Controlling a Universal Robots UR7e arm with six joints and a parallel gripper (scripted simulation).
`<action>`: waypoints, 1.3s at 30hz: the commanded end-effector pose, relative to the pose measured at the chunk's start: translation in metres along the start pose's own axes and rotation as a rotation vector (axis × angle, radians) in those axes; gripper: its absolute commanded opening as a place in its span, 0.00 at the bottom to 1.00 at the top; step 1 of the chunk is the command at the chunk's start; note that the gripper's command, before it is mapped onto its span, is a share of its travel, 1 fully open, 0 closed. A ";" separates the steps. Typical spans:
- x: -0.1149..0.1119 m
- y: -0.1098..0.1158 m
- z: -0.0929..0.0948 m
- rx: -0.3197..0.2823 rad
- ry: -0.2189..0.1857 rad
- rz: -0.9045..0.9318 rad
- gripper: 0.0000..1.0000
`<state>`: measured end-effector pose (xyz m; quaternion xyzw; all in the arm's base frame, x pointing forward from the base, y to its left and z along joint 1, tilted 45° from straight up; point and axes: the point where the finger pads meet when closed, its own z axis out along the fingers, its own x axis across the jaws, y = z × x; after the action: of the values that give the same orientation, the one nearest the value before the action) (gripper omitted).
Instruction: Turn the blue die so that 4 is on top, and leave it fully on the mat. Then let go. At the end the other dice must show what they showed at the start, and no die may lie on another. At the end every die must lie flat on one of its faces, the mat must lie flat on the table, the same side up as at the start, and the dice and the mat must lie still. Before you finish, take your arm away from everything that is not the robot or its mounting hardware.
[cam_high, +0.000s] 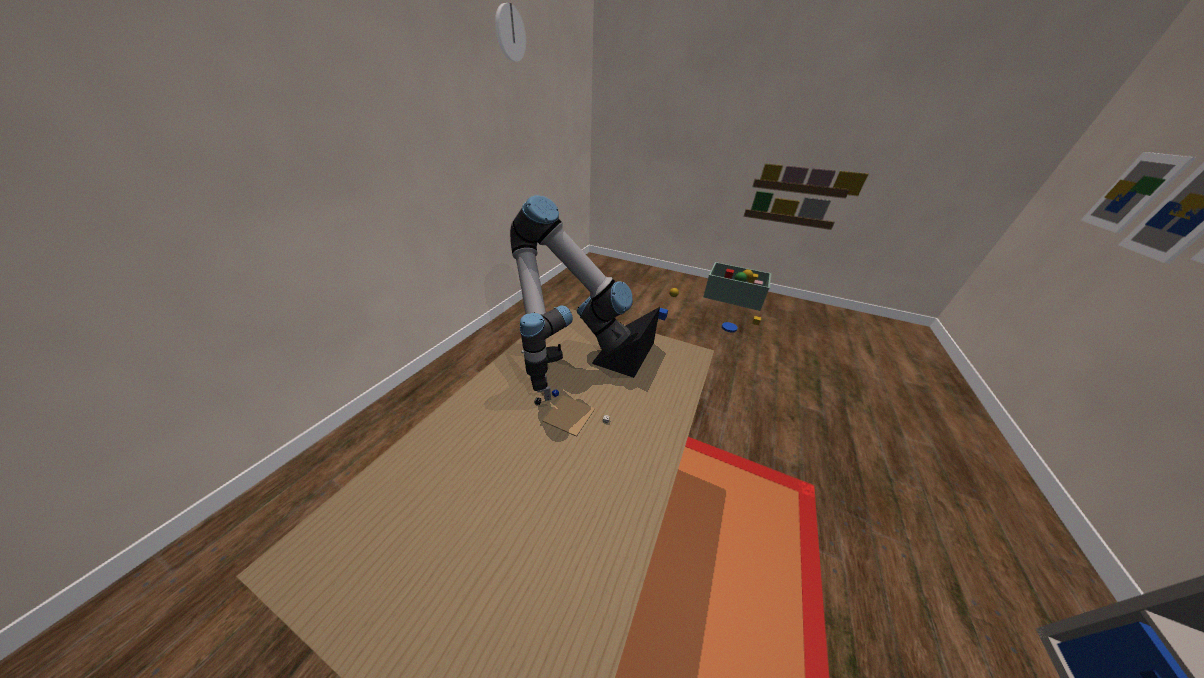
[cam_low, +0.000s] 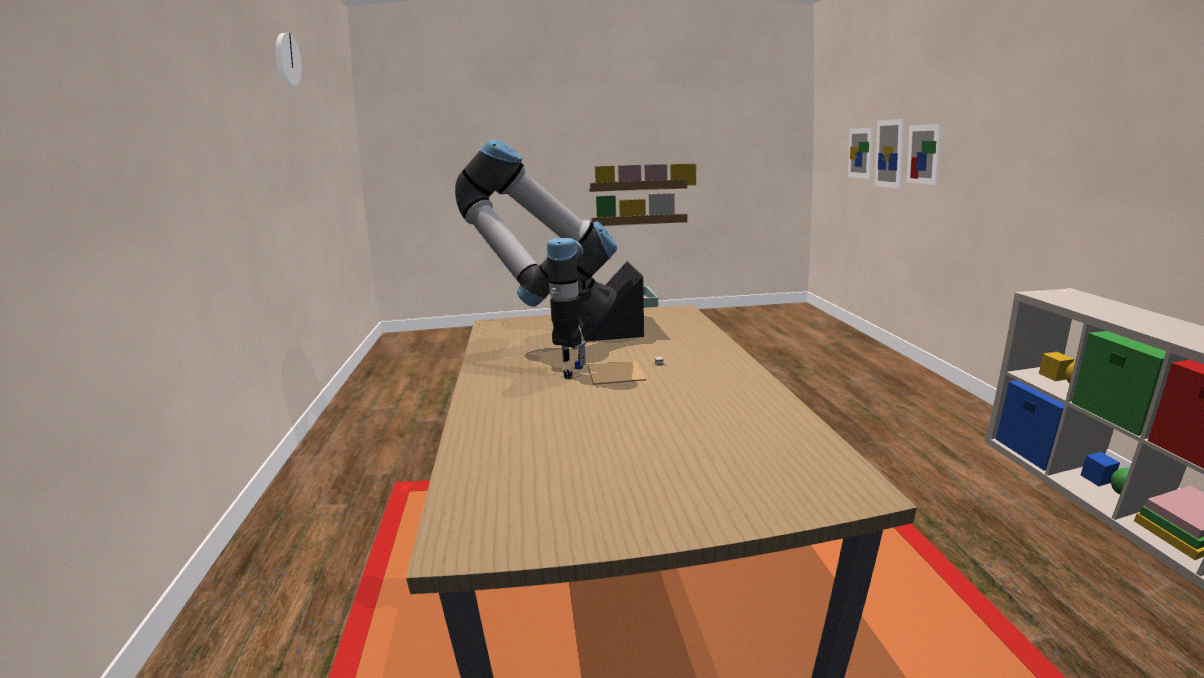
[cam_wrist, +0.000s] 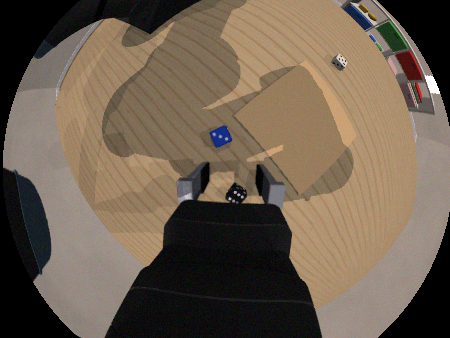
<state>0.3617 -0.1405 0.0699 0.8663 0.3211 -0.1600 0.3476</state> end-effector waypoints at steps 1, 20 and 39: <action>-0.009 -0.030 -0.001 -0.005 0.002 0.002 1.00; -0.011 -0.038 -0.001 -0.005 0.002 0.002 1.00; -0.011 -0.038 -0.001 -0.005 0.002 0.002 1.00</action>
<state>0.3292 -0.1241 0.0572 0.8664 0.3204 -0.1581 0.3489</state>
